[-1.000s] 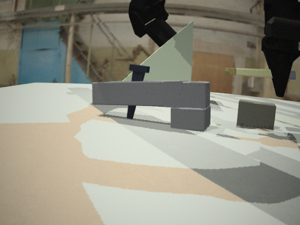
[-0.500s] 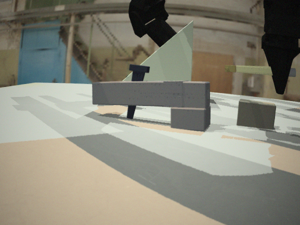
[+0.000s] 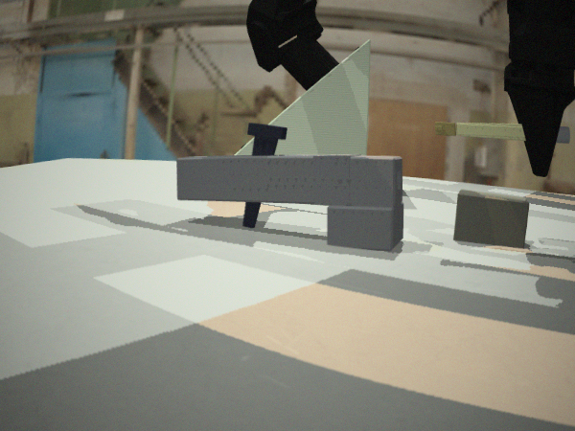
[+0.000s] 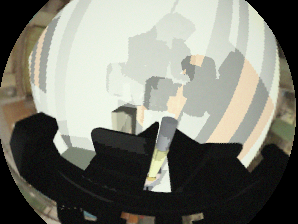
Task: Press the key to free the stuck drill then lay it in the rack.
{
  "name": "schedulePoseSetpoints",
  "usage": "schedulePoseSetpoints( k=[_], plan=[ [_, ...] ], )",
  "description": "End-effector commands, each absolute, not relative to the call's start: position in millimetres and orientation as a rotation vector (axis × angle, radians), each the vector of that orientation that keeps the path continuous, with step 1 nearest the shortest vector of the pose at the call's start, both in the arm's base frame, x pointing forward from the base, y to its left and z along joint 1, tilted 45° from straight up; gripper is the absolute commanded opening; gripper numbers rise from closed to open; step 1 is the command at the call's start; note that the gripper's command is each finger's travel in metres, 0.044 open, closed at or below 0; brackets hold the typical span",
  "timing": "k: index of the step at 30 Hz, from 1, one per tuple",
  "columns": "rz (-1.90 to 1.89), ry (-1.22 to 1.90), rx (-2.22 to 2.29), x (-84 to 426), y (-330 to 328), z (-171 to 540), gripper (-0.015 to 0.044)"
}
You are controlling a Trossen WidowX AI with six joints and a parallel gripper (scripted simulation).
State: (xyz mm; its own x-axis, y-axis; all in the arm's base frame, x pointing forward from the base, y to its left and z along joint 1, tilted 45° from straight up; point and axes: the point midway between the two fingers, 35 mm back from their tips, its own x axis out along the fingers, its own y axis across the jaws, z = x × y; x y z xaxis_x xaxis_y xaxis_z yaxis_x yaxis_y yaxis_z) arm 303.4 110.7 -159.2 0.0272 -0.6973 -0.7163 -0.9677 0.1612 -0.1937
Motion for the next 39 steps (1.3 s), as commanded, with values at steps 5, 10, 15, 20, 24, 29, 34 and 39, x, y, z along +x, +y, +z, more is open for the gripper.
schedulePoseSetpoints(
  k=[5, 10, 15, 20, 24, 29, 34, 39],
  plan=[
    [0.487, 1.738, -1.596, 292, 115, -164, 0.0],
    [0.487, 1.737, -1.596, 287, 117, -166, 0.0],
    [0.488, 1.737, -1.596, 283, 119, -167, 0.0],
    [0.488, 1.737, -1.596, 279, 121, -169, 0.0],
    [0.488, 1.737, -1.595, 275, 123, -171, 0.0],
    [0.489, 1.737, -1.595, 271, 124, -172, 0.0],
    [0.489, 1.737, -1.595, 267, 126, -174, 0.0],
    [0.489, 1.737, -1.595, 263, 127, -176, 0.0]
  ],
)
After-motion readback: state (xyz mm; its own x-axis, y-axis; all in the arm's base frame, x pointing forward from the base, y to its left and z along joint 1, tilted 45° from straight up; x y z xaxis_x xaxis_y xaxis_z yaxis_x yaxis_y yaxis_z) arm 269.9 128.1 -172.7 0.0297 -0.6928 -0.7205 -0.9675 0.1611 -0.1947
